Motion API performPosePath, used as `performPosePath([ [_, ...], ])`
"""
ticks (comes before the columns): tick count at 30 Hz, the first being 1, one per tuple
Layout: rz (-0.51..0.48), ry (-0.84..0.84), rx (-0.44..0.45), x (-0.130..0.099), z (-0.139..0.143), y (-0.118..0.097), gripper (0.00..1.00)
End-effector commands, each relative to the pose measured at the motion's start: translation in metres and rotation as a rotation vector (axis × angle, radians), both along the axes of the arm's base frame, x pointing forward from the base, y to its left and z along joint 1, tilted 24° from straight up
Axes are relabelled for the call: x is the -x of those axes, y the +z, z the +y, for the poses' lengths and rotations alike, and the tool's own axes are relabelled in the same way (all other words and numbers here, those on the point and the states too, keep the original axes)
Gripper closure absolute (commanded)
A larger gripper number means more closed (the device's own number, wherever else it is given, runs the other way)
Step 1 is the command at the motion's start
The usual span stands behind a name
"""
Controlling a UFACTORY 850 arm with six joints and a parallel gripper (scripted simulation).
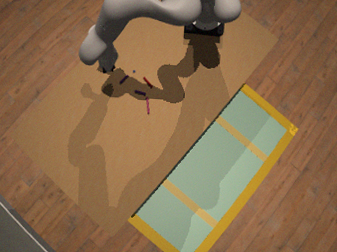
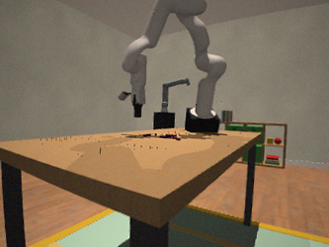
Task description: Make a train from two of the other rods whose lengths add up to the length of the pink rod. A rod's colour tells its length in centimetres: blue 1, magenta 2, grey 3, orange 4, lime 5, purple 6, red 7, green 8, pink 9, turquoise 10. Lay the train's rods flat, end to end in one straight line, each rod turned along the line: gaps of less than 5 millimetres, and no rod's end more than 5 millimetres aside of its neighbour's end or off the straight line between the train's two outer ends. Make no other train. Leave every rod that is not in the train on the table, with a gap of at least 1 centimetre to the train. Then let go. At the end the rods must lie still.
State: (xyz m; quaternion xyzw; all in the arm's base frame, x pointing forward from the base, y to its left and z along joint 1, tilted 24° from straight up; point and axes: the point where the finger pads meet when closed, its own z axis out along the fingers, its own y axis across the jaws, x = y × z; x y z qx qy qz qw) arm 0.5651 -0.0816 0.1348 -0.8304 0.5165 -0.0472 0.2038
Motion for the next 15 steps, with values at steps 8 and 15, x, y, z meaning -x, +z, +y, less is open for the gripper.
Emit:
performPosePath([
  [8, -0.014, -0.002, -0.006, 0.009, 0.068, 0.015, 0.96],
  [15, -0.019, -0.004, -0.01, 0.021, 0.11, 0.022, 0.96],
])
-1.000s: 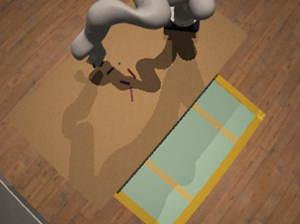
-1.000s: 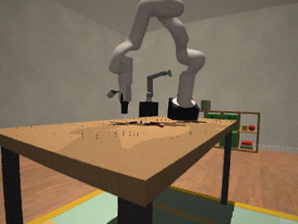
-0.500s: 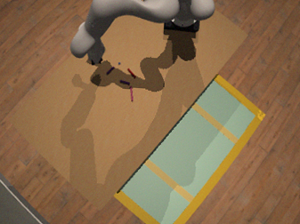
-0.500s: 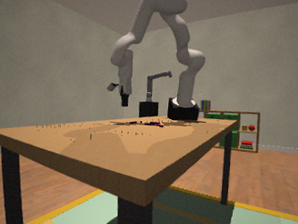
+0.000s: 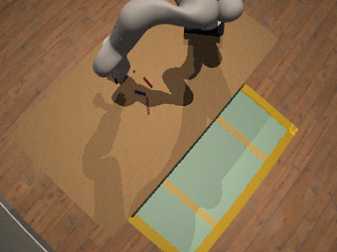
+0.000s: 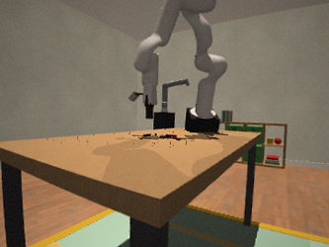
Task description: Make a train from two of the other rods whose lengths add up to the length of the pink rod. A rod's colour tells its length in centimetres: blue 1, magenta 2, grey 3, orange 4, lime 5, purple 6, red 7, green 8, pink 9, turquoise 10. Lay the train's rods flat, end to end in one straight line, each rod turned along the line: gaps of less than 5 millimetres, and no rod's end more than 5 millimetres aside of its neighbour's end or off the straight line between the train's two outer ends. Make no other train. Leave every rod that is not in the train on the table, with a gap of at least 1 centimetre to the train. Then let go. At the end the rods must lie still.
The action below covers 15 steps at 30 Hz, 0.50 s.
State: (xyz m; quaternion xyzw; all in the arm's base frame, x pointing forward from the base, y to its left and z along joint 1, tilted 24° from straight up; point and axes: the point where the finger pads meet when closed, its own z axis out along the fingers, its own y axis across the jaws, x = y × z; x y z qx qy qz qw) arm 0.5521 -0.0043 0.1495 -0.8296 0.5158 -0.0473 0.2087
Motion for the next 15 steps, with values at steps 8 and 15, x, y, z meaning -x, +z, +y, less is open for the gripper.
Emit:
performPosePath([
  [8, -0.016, -0.007, -0.005, 0.03, 0.083, 0.015, 0.96],
  [15, -0.014, -0.01, -0.006, 0.054, 0.12, 0.02, 0.96],
])
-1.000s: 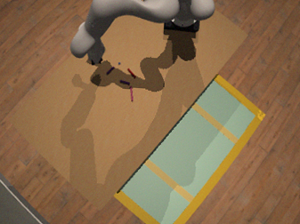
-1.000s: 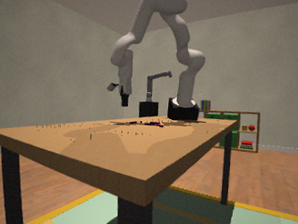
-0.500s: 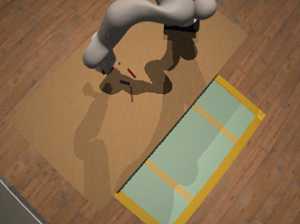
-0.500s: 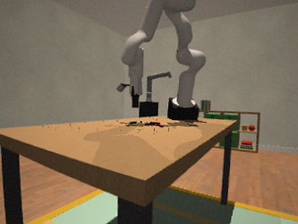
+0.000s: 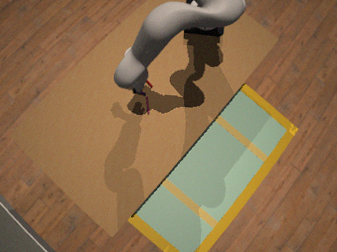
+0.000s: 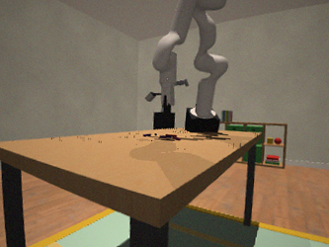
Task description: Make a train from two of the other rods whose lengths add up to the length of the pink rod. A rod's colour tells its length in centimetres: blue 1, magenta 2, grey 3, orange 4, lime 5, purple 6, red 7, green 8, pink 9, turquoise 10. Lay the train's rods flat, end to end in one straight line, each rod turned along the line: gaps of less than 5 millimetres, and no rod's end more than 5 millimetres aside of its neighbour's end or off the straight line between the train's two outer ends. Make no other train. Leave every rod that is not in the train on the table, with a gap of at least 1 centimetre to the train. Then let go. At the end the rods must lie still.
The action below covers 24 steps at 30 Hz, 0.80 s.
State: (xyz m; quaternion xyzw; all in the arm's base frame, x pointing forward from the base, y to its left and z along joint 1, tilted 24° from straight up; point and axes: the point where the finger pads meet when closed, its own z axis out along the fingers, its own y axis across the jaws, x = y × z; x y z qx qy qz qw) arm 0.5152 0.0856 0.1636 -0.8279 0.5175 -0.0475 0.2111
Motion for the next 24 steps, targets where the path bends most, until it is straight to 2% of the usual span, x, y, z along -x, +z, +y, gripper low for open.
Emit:
performPosePath([
  [1, -0.011, -0.006, -0.001, 0.021, 0.035, 0.007, 0.96],
  [12, 0.0, -0.01, 0.002, 0.073, 0.088, 0.012, 0.96],
  [14, 0.0, -0.01, 0.002, 0.073, 0.088, 0.012, 0.96],
  [15, 0.005, -0.012, 0.004, 0.089, 0.1, 0.012, 0.96],
  [20, 0.014, -0.013, 0.007, 0.115, 0.116, 0.013, 0.96],
  [24, 0.015, -0.014, 0.008, 0.119, 0.118, 0.013, 0.96],
])
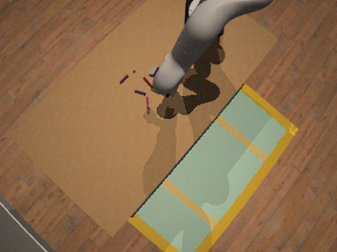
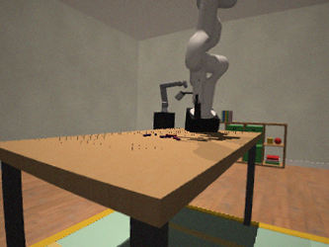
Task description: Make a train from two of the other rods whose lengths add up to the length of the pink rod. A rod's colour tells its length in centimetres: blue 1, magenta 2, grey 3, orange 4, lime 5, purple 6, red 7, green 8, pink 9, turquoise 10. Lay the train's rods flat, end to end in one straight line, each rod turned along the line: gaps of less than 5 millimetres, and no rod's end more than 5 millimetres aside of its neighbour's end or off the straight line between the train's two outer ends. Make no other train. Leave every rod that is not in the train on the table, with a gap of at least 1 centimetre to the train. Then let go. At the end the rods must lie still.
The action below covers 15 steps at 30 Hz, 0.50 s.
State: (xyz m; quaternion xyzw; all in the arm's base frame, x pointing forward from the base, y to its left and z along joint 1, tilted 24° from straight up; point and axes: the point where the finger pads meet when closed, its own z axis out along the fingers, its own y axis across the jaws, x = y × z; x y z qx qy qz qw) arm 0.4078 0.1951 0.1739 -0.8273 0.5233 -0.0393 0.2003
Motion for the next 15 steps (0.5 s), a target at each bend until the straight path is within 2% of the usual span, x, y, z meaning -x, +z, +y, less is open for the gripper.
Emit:
performPosePath([
  [1, -0.012, -0.006, 0.0, 0.0117, 0.0087, 0.0026, 0.96],
  [15, -0.013, -0.006, -0.001, 0.0113, 0.0092, 0.0011, 0.96],
])
